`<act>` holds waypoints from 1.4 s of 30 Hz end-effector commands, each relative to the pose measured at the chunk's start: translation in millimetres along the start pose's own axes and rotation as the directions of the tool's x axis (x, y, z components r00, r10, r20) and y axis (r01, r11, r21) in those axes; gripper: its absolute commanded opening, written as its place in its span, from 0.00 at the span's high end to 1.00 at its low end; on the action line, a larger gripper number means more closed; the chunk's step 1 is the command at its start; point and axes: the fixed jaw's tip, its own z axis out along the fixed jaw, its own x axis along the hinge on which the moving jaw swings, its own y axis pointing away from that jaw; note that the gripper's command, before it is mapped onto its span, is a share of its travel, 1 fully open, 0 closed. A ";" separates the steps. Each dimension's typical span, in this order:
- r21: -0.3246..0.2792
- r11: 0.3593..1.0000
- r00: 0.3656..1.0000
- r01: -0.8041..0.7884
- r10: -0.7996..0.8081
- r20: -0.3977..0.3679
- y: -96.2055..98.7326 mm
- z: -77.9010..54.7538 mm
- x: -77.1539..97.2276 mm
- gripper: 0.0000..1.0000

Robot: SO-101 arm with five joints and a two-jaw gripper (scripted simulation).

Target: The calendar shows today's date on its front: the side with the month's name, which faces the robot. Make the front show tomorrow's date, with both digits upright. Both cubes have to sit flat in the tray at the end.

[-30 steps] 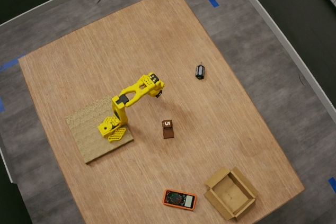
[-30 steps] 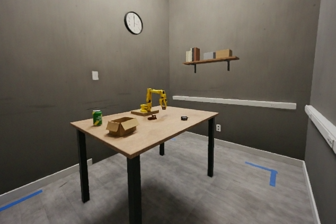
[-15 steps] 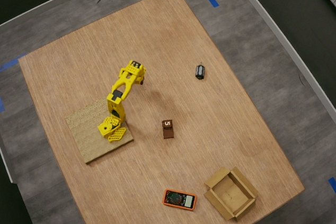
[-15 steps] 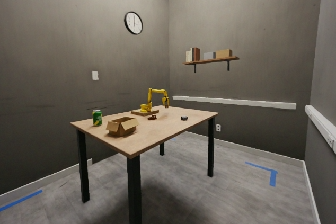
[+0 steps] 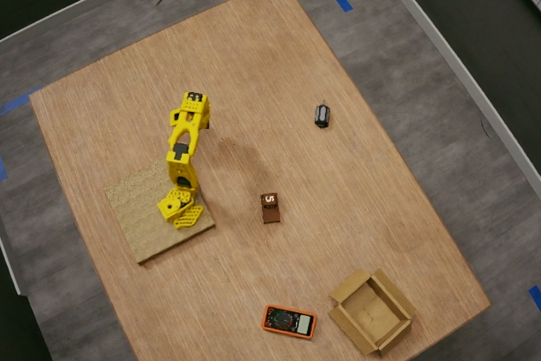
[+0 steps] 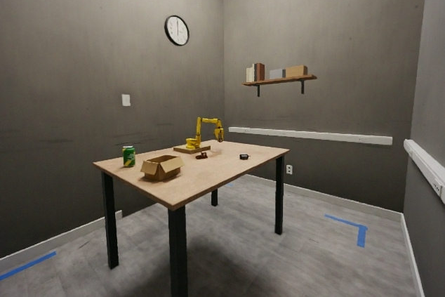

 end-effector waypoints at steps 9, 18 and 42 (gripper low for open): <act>0.003 1.000 1.000 0.002 -0.002 0.001 -2.1 8.4 -1.9 1.00; 0.003 1.000 1.000 0.002 -0.002 0.001 -2.2 20.4 -2.0 1.00; 0.003 1.000 1.000 0.002 -0.002 0.001 -1.8 27.8 -2.2 1.00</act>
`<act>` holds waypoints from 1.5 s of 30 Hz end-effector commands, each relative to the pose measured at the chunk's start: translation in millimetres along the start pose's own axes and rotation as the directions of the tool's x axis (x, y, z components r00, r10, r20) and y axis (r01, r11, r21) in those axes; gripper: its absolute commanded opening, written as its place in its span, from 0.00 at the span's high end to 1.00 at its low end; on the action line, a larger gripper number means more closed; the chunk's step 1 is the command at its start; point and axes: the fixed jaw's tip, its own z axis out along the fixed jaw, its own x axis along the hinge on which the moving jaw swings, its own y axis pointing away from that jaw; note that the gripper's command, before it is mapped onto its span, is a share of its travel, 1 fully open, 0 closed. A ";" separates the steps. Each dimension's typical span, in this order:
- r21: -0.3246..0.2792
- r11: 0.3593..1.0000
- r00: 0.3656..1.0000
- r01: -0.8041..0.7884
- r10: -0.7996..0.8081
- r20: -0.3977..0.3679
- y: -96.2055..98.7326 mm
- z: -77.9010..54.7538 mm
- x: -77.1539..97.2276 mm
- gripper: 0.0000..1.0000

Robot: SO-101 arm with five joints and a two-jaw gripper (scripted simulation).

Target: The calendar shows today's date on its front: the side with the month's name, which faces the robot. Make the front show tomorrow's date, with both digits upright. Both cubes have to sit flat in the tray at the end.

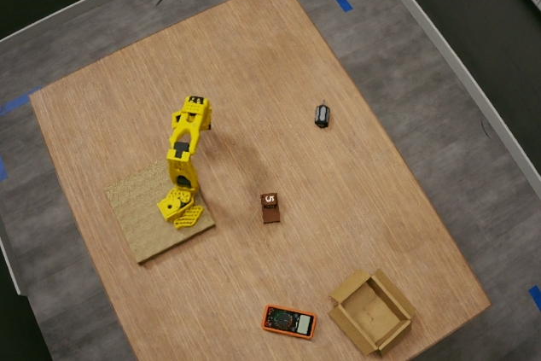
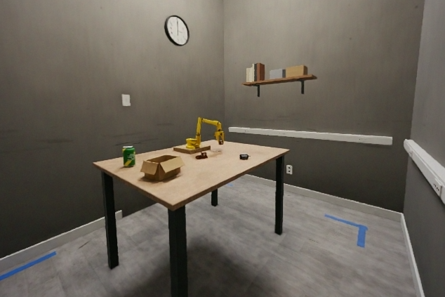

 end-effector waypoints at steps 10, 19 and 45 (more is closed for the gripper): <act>-0.081 0.997 1.000 0.012 -0.011 0.020 11.4 15.5 -6.1 1.00; -0.081 0.997 1.000 0.012 -0.011 0.020 11.4 15.5 -6.1 1.00; -0.081 0.997 1.000 0.012 -0.011 0.020 12.0 22.7 -6.3 1.00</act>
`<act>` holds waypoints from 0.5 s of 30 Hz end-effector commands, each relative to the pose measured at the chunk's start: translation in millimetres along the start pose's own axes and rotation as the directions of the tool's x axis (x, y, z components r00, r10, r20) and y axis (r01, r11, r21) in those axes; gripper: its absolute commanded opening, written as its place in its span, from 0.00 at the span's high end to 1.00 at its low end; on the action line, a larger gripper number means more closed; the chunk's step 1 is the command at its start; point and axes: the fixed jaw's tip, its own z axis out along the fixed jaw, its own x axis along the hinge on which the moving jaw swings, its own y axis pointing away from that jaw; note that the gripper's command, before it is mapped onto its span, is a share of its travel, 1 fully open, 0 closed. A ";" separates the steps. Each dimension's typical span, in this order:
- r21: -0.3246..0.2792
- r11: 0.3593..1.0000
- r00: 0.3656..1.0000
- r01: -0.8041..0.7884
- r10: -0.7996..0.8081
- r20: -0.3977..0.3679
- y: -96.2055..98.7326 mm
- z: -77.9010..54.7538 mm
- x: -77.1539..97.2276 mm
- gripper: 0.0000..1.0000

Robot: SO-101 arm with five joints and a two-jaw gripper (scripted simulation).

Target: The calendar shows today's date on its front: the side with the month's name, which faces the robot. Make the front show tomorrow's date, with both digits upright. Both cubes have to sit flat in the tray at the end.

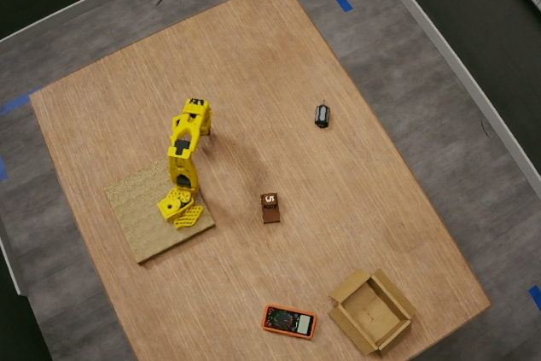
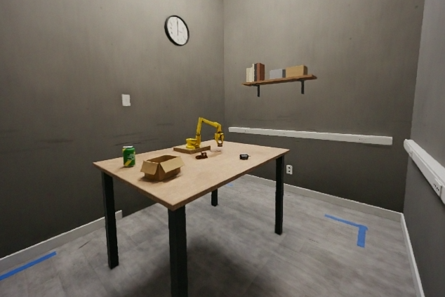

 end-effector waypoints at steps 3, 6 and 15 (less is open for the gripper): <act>-0.027 1.000 1.000 0.005 -0.005 0.007 3.9 8.1 -3.2 1.00; -0.027 1.000 1.000 0.005 -0.005 0.007 3.9 10.0 -3.3 1.00; -0.027 1.000 1.000 0.005 -0.005 0.007 4.0 11.0 -3.3 1.00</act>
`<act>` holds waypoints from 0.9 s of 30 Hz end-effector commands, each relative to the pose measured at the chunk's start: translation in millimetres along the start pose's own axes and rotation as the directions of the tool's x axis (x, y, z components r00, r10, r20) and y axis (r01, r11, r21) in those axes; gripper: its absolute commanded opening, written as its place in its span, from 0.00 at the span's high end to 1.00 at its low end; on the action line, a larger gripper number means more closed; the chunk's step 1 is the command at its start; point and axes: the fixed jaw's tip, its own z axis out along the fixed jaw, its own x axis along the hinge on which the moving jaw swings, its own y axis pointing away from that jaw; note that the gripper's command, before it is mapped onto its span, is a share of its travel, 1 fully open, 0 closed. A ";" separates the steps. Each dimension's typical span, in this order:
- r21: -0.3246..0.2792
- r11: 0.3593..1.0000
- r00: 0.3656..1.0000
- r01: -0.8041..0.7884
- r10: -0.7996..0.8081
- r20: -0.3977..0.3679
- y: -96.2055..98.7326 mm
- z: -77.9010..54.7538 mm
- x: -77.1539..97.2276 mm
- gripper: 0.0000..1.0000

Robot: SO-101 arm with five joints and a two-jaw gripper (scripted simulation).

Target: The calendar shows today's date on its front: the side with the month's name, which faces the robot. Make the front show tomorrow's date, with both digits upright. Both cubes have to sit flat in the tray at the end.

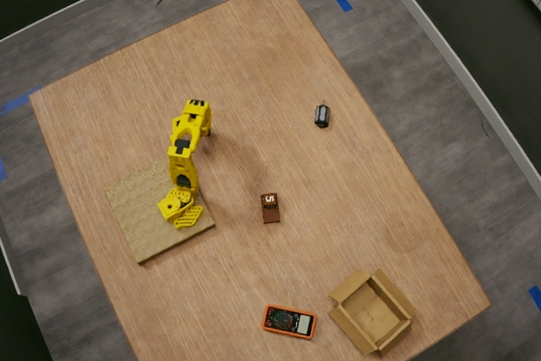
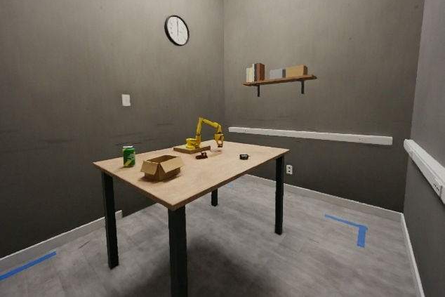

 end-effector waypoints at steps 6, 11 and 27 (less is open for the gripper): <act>-0.028 1.000 1.000 0.005 -0.005 0.007 4.3 9.2 -3.3 1.00; -0.028 1.000 1.000 0.005 -0.005 0.007 4.4 11.1 -3.4 1.00; -0.028 1.000 1.000 0.005 -0.005 0.007 4.5 17.0 -3.4 1.00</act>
